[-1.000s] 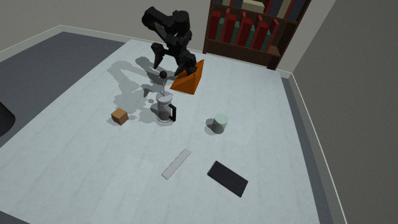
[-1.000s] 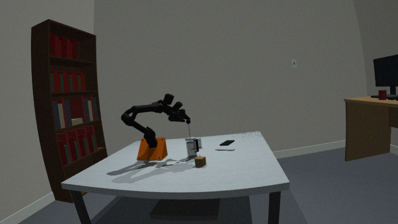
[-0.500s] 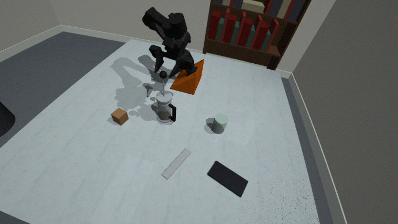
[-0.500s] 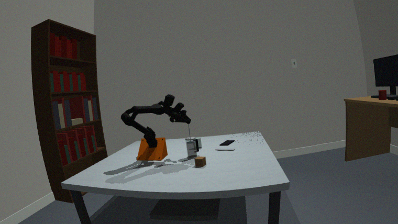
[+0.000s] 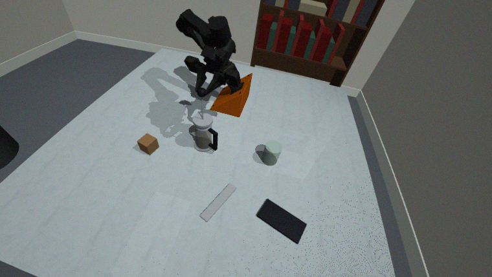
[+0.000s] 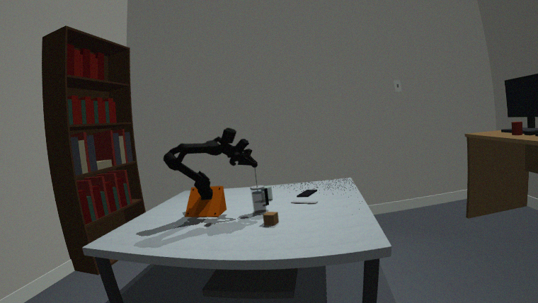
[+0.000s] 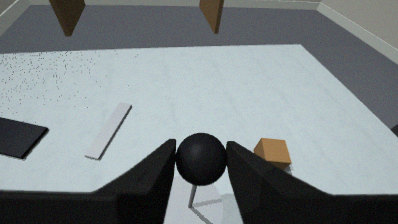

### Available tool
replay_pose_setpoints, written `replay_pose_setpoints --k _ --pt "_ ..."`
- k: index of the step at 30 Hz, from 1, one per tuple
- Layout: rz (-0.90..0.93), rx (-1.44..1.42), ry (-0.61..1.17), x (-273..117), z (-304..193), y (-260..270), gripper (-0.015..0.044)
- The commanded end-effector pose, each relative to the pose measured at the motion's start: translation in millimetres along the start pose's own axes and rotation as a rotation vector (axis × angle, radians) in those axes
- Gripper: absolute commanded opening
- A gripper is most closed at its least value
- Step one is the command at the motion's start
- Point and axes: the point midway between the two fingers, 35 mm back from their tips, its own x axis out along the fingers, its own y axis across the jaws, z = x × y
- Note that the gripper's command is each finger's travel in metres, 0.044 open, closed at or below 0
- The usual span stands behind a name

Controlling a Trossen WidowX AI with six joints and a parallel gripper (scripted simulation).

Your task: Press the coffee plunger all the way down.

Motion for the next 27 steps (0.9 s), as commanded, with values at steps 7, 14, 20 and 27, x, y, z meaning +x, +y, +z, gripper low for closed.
replay_pose_setpoints --k 7,14,20,27 --pt "0.003 -0.001 0.004 7 -8 2 0.012" --pt "0.005 0.0 0.007 14 -17 4 0.012" --pt "0.006 0.001 0.009 20 -24 6 0.012" --pt "0.007 0.001 0.01 27 -34 7 0.012"
